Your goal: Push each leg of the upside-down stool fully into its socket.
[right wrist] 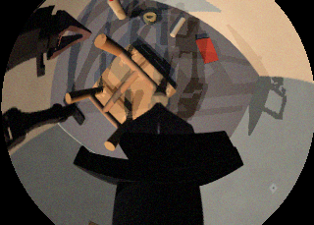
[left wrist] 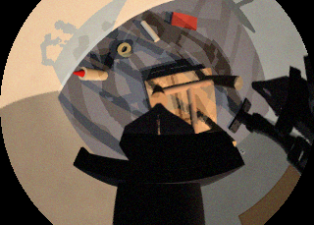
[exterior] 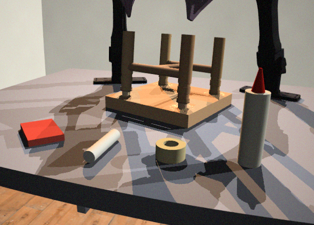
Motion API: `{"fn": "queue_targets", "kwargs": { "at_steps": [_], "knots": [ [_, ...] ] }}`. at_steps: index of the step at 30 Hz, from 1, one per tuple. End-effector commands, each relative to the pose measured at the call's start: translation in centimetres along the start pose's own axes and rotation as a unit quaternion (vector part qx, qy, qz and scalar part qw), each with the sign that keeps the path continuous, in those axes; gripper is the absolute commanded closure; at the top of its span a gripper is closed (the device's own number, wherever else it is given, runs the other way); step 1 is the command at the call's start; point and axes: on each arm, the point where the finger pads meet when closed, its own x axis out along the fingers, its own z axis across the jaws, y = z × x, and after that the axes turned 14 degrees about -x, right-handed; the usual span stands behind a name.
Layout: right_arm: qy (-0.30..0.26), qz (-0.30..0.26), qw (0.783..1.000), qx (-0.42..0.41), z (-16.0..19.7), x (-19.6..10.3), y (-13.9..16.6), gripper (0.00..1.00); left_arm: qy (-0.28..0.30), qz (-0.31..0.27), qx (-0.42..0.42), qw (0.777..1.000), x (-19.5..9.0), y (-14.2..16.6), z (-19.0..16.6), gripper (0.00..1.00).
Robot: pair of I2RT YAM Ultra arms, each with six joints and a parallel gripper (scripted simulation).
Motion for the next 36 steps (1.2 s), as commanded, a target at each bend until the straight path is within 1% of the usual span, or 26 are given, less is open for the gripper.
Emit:
{"fn": "queue_targets", "kwargs": {
  "at_steps": [1, 2, 4, 5, 6, 13, 15, 19, 20, 25, 29, 30, 31, 35, 36],
  "knots": [
    [0.001, -0.015, 1.0, 0.001, 0.0, -1.2, -0.4, 1.0, 0.009, -0.029, 0.001, 1.0, -2.8, -0.5, -0.3, 1.0],
    [0.0, -0.025, 1.0, -0.01, 0.5, -1.9, -0.4, 1.0, 0.017, -0.038, 0.007, 0.999, -3.6, -0.5, -0.8, 1.0],
    [0.011, -0.013, 1.0, 0.005, -0.9, -0.1, -1.1, 1.0, 0.011, -0.042, 0.0, 0.999, -2.1, -1.6, -0.3, 1.0],
    [0.009, -0.004, 1.0, 0.006, -0.8, 0.4, -0.6, 1.0, 0.011, -0.045, 0.0, 0.999, -2.4, -1.3, -0.1, 1.0],
    [0.007, -0.002, 1.0, 0.003, -0.5, -0.1, -0.2, 1.0, 0.006, -0.027, 0.0, 1.0, -1.2, -0.5, 0.1, 1.0],
    [0.005, -0.003, 1.0, -0.001, -0.1, -0.4, 0.0, 1.0, 0.006, -0.034, -0.002, 0.999, -0.6, -0.4, 0.4, 1.0],
    [0.005, -0.003, 1.0, -0.001, -0.1, -0.4, 0.0, 1.0, 0.006, -0.03, -0.001, 1.0, 0.0, -0.2, 0.3, 1.0],
    [0.005, -0.003, 1.0, -0.001, -0.1, -0.4, 0.0, 1.0, 0.008, -0.036, 0.001, 0.999, -0.1, -0.2, 0.2, 1.0],
    [0.005, -0.003, 1.0, -0.001, -0.1, -0.4, 0.0, 1.0, 0.006, -0.032, 0.001, 0.999, 0.4, -0.1, 0.2, 1.0],
    [0.005, -0.003, 1.0, -0.001, -0.1, -0.4, 0.0, 1.0, 0.006, -0.034, -0.001, 0.999, 1.1, 0.1, 0.4, 1.0],
    [0.005, -0.003, 1.0, -0.001, -0.1, -0.4, 0.0, 1.0, 0.009, -0.048, -0.001, 0.999, 0.2, -0.4, 0.3, 1.0],
    [0.005, -0.003, 1.0, -0.001, -0.1, -0.4, 0.0, 1.0, 0.009, -0.049, -0.001, 0.999, 0.2, -0.5, 0.3, 1.0],
    [0.008, -0.015, 1.0, 0.0, -0.2, -0.4, 0.0, 1.0, 0.007, -0.04, -0.001, 0.999, 0.8, -0.1, 0.4, 1.0],
    [0.006, -0.013, 1.0, 0.0, -0.1, 0.2, -0.1, 1.0, 0.009, -0.043, 0.001, 0.999, 0.7, -0.3, 0.1, 1.0],
    [0.009, -0.019, 1.0, 0.001, -0.3, -0.2, 0.0, 1.0, 0.007, -0.043, -0.001, 0.999, 0.6, -0.2, 0.4, 1.0]
  ]
}}
